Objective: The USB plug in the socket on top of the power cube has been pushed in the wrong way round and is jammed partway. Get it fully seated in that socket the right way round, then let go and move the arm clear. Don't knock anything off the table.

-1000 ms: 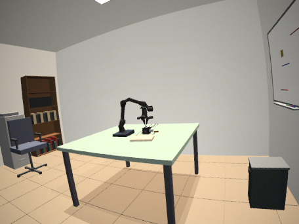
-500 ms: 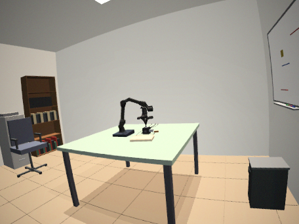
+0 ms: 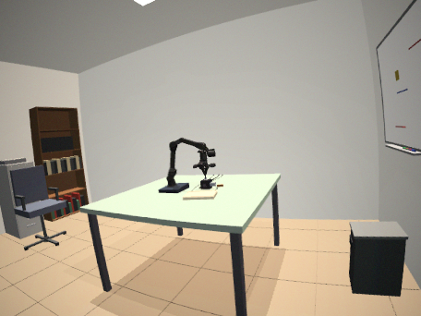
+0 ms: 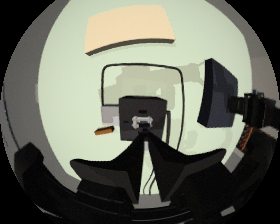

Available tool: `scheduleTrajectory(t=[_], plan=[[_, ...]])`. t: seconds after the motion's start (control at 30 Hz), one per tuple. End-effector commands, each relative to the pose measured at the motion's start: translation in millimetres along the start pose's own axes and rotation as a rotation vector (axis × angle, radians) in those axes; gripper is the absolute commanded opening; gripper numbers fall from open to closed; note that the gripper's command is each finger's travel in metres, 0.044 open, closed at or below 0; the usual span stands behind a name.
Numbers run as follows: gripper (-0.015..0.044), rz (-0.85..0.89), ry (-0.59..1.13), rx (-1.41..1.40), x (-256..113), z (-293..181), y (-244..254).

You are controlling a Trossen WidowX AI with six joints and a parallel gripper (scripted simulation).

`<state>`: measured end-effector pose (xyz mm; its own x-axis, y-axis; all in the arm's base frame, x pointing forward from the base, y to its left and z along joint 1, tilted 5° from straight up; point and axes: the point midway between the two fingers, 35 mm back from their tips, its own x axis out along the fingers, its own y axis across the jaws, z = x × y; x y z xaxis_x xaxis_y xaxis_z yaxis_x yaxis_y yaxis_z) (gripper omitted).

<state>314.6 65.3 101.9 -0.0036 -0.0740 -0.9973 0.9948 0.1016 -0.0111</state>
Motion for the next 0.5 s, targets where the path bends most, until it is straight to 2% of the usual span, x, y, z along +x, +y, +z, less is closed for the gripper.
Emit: scheduleTrajectory(t=[0.0, 0.47], plan=[[0.0, 0.001, 0.0, 0.001, -4.6, 0.0, 0.2], [0.0, 0.001, 0.0, 0.001, -14.0, 0.1, 0.2]])
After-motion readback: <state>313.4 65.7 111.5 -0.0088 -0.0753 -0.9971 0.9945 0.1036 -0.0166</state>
